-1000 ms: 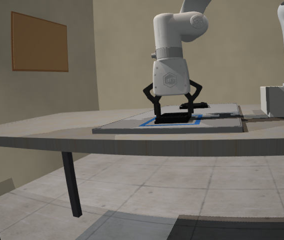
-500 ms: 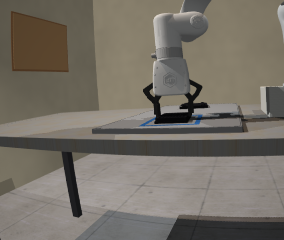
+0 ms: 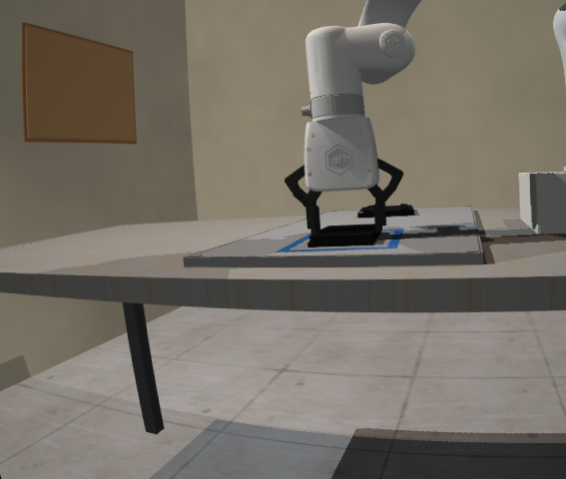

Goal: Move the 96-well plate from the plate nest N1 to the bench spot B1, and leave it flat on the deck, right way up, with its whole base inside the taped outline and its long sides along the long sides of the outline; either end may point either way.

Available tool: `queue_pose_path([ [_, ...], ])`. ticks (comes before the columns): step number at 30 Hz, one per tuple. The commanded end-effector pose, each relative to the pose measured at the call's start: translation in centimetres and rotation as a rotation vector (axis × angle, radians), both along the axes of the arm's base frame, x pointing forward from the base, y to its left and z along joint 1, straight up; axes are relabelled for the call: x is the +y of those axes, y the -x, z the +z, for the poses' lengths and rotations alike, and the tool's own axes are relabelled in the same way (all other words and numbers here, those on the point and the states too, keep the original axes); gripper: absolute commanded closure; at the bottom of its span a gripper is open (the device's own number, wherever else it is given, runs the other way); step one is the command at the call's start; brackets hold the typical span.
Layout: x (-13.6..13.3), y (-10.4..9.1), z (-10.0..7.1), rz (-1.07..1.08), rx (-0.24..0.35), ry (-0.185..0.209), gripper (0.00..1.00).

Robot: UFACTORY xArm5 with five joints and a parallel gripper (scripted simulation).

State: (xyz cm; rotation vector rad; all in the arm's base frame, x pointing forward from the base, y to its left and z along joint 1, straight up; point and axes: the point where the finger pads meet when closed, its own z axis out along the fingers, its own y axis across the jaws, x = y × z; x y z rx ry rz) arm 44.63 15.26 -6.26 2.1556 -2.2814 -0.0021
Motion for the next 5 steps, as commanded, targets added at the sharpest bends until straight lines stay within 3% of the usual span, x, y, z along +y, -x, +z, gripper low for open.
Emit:
queue_pose_path([
  [1,0.05,-0.14,0.66,0.0,-0.004,-0.001,0.0],
  [5,0.05,-0.15,1.46,0.0,-0.004,-0.001,0.0],
])
